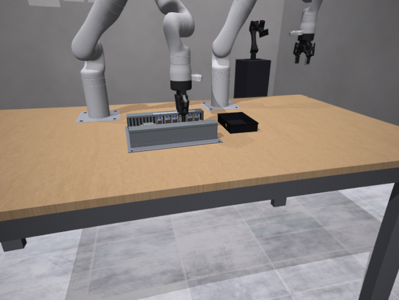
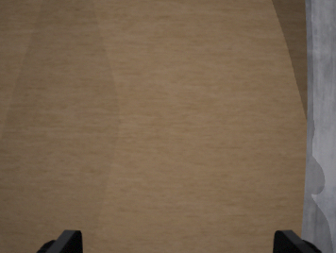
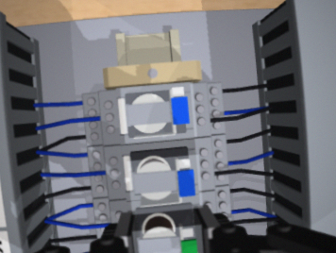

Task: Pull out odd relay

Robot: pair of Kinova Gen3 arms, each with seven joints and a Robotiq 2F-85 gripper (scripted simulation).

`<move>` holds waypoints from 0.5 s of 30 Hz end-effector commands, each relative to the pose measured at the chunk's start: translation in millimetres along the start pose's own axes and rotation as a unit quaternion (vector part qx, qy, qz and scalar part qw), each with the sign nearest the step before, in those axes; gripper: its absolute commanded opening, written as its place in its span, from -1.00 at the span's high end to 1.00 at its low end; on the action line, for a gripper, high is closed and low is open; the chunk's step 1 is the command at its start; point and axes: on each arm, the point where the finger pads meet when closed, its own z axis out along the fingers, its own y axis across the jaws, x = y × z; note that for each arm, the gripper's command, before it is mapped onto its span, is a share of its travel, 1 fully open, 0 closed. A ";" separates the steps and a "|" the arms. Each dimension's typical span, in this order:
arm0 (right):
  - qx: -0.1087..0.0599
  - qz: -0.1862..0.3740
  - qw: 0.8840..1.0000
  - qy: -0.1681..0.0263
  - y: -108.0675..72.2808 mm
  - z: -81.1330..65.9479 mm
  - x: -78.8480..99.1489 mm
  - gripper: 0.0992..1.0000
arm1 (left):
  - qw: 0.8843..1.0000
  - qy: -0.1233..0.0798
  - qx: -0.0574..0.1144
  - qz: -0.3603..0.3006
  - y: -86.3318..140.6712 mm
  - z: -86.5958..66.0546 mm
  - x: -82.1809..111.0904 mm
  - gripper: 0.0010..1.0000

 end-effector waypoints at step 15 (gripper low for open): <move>0.014 0.000 1.000 0.001 1.1 -0.8 0.4 1.00 | 1.000 -0.001 0.000 0.000 0.0 -0.8 -0.4 -1.00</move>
